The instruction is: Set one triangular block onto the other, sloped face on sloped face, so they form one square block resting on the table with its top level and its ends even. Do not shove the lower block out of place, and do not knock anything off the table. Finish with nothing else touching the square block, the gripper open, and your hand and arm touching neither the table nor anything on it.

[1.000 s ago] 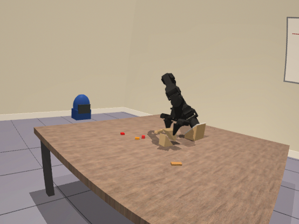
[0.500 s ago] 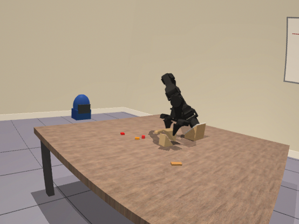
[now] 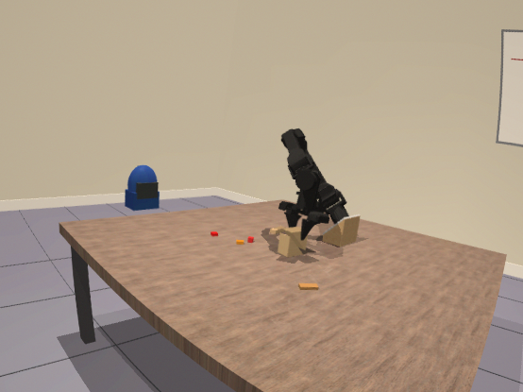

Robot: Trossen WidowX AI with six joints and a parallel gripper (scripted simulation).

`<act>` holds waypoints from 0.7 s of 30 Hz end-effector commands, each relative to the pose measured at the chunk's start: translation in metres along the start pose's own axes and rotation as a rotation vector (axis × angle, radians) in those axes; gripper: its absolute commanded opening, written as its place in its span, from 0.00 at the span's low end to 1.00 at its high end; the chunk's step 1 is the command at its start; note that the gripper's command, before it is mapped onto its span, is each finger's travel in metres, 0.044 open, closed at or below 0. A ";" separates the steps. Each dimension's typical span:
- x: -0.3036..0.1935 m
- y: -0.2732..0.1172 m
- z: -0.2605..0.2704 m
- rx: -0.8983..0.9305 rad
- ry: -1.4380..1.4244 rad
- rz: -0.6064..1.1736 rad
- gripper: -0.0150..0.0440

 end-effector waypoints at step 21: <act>-0.002 0.013 0.001 0.007 -0.005 0.001 0.25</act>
Point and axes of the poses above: the point midway between the two fingers, 35 mm back from their tips, its own y axis out along the fingers, its own z axis across the jaws, x = y × z, the point moved 7 cm from there along -y, back along the fingers, and after that the axes turned 3 degrees about y, right-handed, at the moved point
